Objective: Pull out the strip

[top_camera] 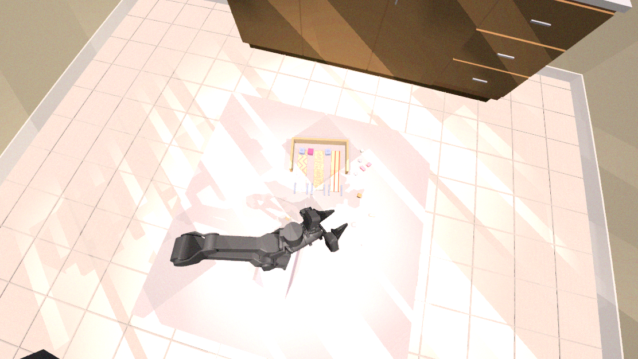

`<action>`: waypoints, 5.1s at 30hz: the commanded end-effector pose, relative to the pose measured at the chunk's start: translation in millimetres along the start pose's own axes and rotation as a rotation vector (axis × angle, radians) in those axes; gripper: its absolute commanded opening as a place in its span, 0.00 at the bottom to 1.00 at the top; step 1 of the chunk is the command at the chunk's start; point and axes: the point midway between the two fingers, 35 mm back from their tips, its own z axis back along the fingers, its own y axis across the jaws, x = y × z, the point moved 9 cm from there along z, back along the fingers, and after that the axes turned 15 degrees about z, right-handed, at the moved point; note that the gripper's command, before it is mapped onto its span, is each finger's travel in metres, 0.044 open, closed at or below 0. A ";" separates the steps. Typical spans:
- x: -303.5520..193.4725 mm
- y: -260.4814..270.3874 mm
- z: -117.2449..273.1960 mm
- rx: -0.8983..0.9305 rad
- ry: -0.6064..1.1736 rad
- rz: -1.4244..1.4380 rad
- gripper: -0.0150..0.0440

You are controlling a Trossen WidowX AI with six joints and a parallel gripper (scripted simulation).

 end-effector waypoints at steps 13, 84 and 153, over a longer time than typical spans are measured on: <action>52.9 144.2 -43.2 0.809 -0.070 -0.357 0.93; 98.0 302.4 -99.1 1.262 0.579 0.298 0.25; 64.3 319.0 -92.5 1.265 0.581 0.296 0.25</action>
